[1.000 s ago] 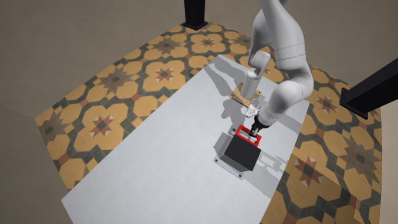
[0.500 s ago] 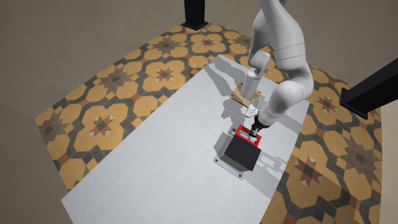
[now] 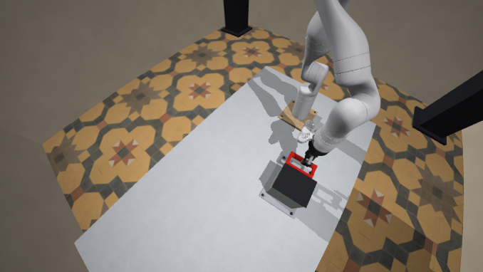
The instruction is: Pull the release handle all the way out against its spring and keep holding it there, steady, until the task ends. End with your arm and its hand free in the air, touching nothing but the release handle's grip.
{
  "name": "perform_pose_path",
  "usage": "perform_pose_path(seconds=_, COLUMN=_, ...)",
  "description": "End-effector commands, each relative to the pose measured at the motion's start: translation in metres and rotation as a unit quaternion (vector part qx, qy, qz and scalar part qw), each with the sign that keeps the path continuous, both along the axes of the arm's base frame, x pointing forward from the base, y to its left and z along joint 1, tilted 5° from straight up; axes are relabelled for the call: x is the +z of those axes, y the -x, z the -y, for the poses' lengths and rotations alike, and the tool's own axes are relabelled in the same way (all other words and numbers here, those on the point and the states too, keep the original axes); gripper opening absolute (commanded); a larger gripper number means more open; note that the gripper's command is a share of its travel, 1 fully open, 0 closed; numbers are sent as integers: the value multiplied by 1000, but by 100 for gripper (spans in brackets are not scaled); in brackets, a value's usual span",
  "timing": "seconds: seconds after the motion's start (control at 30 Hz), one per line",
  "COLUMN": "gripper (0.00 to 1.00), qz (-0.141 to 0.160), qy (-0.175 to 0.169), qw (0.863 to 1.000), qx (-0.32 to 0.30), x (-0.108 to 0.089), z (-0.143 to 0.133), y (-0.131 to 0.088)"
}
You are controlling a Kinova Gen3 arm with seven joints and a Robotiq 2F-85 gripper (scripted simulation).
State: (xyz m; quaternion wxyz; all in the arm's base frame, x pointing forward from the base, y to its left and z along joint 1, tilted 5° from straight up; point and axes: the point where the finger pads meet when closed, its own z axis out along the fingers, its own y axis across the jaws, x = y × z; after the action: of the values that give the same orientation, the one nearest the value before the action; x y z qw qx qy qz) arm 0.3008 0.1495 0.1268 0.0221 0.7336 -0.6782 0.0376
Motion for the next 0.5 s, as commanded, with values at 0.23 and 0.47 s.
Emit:
perform_pose_path(seconds=0.23, gripper=49, qz=0, qy=0, qw=1000, qx=0, x=-3, z=0, y=0)
perform_pose_path(seconds=0.47, gripper=49, qz=0, qy=0, qw=1000, qx=0, x=-10, z=1, y=0)
